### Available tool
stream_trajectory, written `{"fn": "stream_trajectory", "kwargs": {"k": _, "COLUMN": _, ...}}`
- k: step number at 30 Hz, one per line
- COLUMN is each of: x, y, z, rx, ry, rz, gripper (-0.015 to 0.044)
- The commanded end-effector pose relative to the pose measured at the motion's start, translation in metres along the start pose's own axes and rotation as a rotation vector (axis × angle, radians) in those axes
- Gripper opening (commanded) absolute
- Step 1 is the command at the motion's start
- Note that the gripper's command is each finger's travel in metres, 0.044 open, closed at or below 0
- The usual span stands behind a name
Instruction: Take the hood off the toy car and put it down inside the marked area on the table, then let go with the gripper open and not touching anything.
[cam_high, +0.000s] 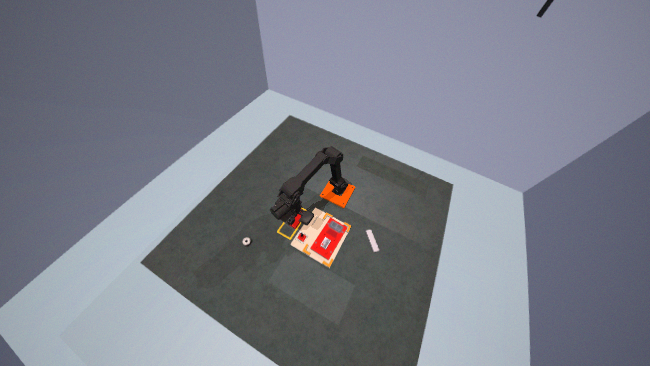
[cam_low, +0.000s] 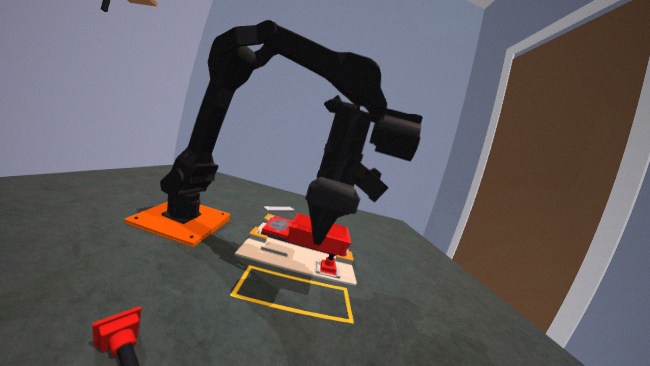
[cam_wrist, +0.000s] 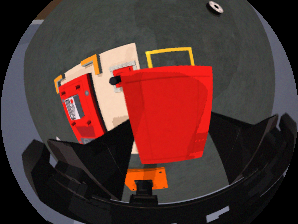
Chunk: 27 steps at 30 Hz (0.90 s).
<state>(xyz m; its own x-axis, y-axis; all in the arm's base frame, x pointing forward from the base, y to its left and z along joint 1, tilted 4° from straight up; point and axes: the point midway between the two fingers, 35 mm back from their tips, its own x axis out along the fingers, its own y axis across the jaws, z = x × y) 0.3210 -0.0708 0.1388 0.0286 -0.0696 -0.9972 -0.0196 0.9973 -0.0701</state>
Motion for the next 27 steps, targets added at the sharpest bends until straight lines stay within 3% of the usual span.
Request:
{"fn": "stream_trajectory", "kwargs": {"k": 1, "x": -0.004, "y": -0.011, "z": -0.005, "rx": -0.003, "ry": -0.008, "rz": -0.001, "gripper": 0.0000}}
{"fn": "stream_trajectory", "kwargs": {"k": 27, "x": 0.006, "y": -0.027, "z": -0.011, "rx": -0.003, "ry": -0.008, "rz": -0.004, "gripper": 0.0000}}
